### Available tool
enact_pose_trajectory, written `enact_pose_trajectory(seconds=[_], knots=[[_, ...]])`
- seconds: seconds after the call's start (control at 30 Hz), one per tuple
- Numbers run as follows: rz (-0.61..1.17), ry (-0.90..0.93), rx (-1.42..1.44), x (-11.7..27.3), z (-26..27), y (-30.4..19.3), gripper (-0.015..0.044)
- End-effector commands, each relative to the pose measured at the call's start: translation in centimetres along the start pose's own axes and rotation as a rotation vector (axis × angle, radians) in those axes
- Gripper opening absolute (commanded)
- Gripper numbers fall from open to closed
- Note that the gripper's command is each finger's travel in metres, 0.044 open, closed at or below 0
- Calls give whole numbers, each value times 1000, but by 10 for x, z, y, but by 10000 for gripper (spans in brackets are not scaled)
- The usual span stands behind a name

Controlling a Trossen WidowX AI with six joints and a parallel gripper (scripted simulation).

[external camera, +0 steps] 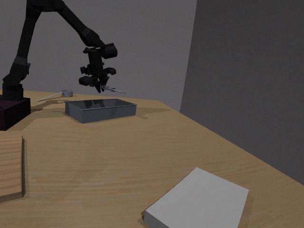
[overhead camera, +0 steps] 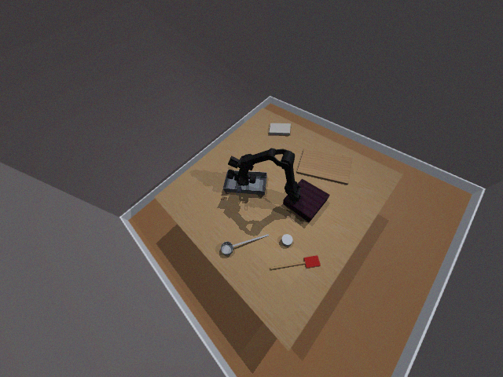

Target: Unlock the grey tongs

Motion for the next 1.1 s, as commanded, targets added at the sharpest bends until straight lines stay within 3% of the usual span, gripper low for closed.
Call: enact_pose_trajectory(seconds=[0.0, 0.73, 1.07], knots=[[20, 39, -28, 1, -6, 0, -150], [142, 323, -171, -1, -19, 2, -150], [143, 333, -194, -1, -18, 1, -150]])
Point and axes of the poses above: the point midway between the two fingers, 35 mm back from their tips, its own x axis back along the fingers, its own z axis across the jaws, y = z × x, the point moved 5 cm from there along x, back along the fingers, and after that the axes turned 12 degrees about -x, right-handed, at the moved point
